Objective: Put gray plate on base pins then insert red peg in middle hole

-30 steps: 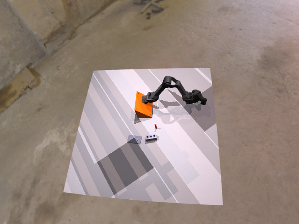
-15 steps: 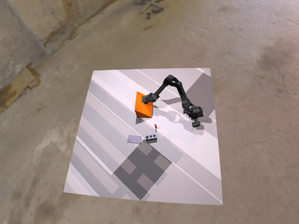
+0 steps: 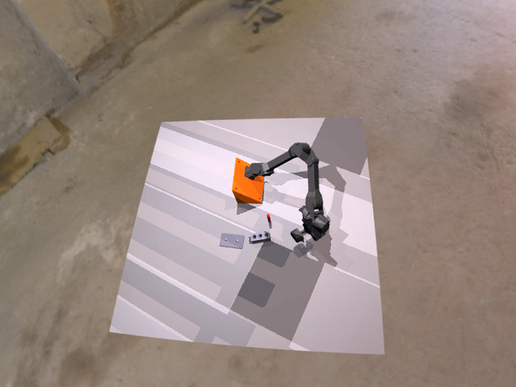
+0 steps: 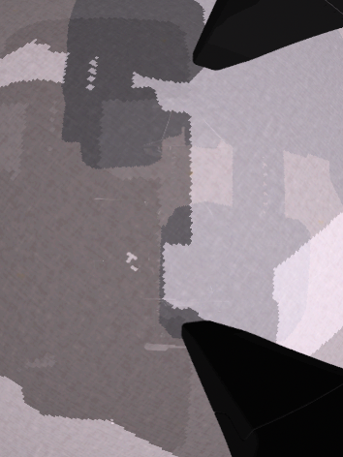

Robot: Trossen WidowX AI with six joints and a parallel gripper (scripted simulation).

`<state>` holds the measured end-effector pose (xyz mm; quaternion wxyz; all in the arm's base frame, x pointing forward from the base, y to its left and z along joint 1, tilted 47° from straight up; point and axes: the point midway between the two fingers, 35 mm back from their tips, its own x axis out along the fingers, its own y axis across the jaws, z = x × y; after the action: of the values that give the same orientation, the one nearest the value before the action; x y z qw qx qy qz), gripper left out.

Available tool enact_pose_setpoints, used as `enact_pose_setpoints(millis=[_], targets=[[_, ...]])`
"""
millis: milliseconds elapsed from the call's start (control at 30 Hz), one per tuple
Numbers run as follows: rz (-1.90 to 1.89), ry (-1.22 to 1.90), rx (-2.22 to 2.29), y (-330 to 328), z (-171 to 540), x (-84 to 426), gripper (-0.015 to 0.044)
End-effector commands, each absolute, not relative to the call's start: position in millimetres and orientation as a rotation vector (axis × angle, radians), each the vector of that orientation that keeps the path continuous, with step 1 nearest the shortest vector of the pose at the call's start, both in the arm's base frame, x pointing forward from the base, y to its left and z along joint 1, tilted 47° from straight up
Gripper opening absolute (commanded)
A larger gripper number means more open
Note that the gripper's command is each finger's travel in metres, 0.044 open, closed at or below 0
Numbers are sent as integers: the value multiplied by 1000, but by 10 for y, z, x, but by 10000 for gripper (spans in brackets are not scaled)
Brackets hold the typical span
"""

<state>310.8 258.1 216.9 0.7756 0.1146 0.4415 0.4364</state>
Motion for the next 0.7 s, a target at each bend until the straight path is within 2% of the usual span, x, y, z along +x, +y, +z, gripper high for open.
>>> enact_pose_setpoints(millis=[0, 200, 467, 667], targets=[[698, 1197, 471, 2074, 1848, 3383, 440], [260, 1497, 874, 1184, 1462, 3545, 440], [-339, 1748, 1476, 149, 1234, 3427, 440], [-478, 1785, 1622, -63, 1221, 3373, 440]])
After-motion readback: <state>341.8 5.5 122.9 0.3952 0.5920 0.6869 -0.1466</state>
